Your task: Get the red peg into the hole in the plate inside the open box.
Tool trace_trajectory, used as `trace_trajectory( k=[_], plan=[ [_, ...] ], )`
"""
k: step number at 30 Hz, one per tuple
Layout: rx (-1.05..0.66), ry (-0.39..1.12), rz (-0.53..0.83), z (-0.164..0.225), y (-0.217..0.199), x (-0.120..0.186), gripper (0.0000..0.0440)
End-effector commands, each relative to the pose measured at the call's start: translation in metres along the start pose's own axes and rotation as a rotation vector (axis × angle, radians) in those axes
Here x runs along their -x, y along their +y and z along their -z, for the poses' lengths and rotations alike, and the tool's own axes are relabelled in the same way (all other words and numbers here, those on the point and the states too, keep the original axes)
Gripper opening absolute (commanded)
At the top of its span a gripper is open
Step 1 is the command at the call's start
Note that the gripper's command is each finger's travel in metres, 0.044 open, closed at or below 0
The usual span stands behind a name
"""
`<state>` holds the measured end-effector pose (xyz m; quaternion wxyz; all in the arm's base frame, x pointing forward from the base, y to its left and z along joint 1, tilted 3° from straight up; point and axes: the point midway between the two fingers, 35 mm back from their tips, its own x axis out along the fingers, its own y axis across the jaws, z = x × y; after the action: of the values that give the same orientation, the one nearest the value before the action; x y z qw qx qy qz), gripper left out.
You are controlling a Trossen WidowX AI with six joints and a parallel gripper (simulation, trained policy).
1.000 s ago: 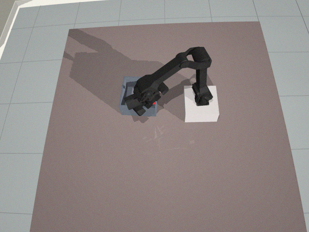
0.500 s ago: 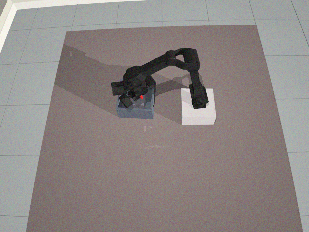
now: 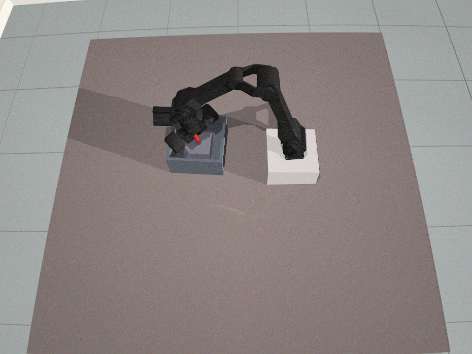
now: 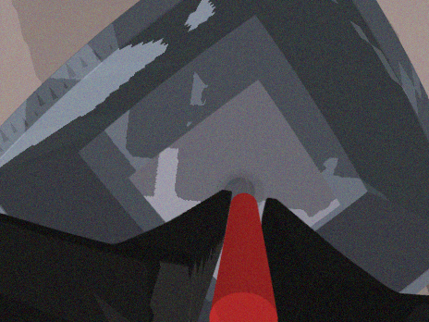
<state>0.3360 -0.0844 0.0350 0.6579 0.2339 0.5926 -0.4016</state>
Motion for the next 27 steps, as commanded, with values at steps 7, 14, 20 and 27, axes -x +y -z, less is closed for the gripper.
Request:
trace_trajectory(
  k=[7, 14, 20, 27],
  plan=[
    [0.081, 0.043, -0.036, -0.012, 0.006, -0.019, 0.0166],
    [0.084, 0.073, -0.082, -0.029, 0.022, -0.017, 0.0331],
    [0.083, 0.090, -0.154, -0.046, 0.044, -0.009, 0.0440],
    [0.096, 0.067, -0.264, -0.064, 0.076, 0.005, 0.0440]
  ],
)
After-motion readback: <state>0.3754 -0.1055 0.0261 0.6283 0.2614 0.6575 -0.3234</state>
